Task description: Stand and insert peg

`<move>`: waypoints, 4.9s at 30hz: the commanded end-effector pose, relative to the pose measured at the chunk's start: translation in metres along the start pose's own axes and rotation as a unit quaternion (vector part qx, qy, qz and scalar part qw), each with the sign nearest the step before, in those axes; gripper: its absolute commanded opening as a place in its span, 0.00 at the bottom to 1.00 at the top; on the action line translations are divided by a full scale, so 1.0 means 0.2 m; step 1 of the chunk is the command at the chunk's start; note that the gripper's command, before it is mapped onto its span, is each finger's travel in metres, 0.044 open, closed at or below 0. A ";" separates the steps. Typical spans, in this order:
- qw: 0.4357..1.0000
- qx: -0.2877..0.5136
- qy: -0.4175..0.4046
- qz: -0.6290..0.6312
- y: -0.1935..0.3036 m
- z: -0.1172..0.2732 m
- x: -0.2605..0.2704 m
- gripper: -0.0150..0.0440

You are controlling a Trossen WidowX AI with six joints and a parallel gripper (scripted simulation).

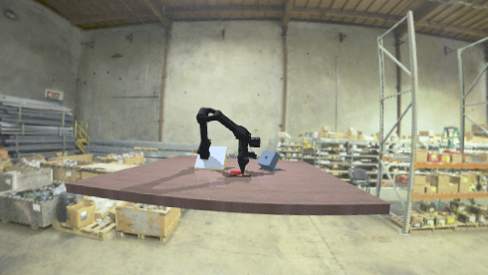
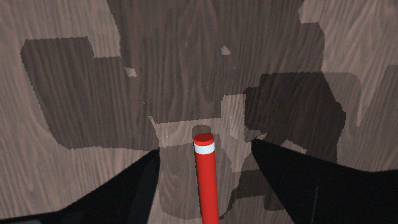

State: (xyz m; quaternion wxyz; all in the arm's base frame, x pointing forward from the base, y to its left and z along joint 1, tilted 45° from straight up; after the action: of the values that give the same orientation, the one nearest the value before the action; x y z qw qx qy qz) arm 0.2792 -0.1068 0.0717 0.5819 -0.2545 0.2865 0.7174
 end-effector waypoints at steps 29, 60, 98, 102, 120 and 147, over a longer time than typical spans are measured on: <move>1.000 0.003 0.000 0.004 0.01 -0.01 0.01 0.34; 0.992 -0.123 0.005 0.002 0.07 0.07 0.01 0.34; 0.959 -0.284 0.013 0.004 0.19 0.15 0.01 0.34; 0.954 -0.301 0.014 0.004 0.20 0.15 0.01 0.34; 0.927 -0.374 0.018 0.004 0.26 0.17 0.02 0.34; 0.877 -0.480 0.024 0.006 0.36 0.18 0.02 0.34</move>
State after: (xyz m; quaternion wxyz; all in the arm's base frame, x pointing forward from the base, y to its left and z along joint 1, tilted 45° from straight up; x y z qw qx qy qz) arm 0.2098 -0.0904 0.1047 0.3870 -0.5114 -0.0675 0.7643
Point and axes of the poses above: the point midway between the two fingers, 35 mm back from their tips, its own z axis back along the fingers, its own x axis across the jaws, y = z × x, the point moved 1 cm from there along z, back along the fingers, and after that the axes turned 3 degrees about z, right-handed, at the moved point
